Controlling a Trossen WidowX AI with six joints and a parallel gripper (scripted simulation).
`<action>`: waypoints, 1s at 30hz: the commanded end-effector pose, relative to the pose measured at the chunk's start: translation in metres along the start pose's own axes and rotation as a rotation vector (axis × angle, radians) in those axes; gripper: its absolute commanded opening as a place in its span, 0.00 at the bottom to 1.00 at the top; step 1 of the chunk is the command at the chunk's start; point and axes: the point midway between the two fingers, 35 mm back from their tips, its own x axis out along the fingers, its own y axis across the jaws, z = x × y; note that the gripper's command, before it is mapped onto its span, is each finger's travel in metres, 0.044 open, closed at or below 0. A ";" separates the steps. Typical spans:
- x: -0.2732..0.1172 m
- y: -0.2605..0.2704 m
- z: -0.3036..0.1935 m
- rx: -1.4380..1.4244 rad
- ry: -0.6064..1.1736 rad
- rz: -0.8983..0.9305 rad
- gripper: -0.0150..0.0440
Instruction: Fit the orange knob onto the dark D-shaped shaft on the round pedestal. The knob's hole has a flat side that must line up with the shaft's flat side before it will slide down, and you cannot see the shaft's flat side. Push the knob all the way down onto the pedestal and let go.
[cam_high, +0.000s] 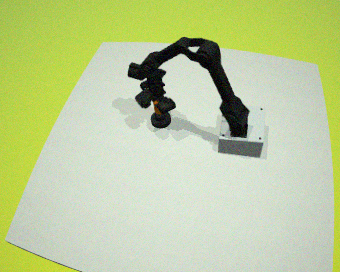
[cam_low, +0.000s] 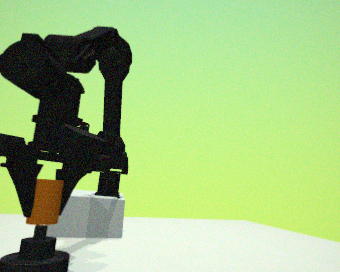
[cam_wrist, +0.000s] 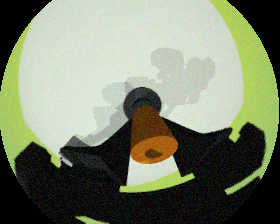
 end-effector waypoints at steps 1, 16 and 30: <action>-0.001 -0.001 0.001 -0.092 -0.001 0.000 0.25; 0.003 0.000 0.000 -0.177 -0.001 0.000 0.25; 0.004 0.000 0.000 -0.177 -0.001 0.000 0.25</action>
